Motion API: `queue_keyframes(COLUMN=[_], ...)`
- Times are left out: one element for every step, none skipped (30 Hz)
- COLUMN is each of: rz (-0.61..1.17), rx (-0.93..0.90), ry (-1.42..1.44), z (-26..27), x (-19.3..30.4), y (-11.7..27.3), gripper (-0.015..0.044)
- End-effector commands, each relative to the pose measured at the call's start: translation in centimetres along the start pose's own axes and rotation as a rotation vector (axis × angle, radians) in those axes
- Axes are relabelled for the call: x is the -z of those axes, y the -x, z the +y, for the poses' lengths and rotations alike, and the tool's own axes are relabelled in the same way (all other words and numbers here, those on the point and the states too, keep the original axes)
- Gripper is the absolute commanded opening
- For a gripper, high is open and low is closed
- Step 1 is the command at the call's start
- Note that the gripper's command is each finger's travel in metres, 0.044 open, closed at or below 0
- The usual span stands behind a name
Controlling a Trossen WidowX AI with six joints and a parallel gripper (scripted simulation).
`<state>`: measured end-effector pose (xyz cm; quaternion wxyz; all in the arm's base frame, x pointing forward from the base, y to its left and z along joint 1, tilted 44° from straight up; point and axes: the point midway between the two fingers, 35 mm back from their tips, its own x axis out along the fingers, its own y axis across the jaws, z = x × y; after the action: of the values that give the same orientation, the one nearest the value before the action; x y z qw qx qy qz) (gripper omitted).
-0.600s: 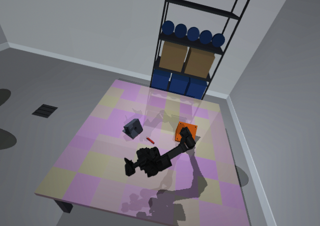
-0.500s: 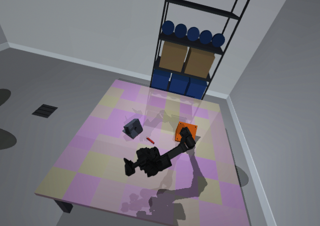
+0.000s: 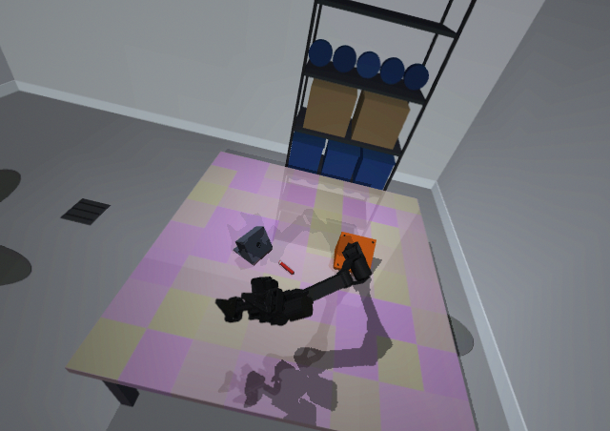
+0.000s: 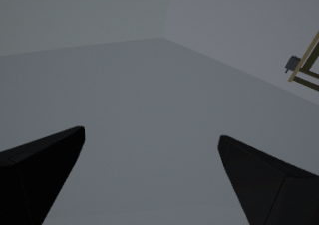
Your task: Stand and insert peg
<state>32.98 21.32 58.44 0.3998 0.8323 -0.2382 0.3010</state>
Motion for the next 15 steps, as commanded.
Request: queue_keyframes(rz=[0.037, 0.046, 0.056, 0.067, 0.077, 0.087, 0.097, 0.108, 0.118, 0.128, 0.139, 0.149, 0.161, 0.172, 0.183], rx=[0.053, 0.067, 0.082, 0.098, 0.113, 0.129, 0.145, 0.161, 0.178, 0.194, 0.211, 0.228, 0.246, 0.265, 0.284], ry=[0.114, 0.143, 0.173, 0.203, 0.232, 0.261, 0.289, 0.318, 0.346, 0.373, 0.401, 0.428, 0.455, 0.482, 0.509], z=[-1.9, -2.4, -2.9, -3.4, -3.9, -4.5, -5.0, -5.5, -6.1, -6.6, -7.1, -7.7, -8.2, -8.8, -9.4], x=[-0.3, -0.4, -0.6, -0.7, -0.9, -1.0, -1.2, -1.4, -1.6, -1.8, -2.0, -2.3, -2.6, -2.8, -3.1], y=[-0.2, -0.3, -0.3, -0.4, -0.4, -0.4, -0.5, -0.5, -0.5, -0.5, -0.4, -0.4, -0.4, -0.3, -0.3], gripper=[0.044, 0.044, 0.044, 0.044, 0.044, 0.044, 0.044, 0.044, 0.044, 0.044, 0.044, 0.044, 0.044, 0.044, 0.044])
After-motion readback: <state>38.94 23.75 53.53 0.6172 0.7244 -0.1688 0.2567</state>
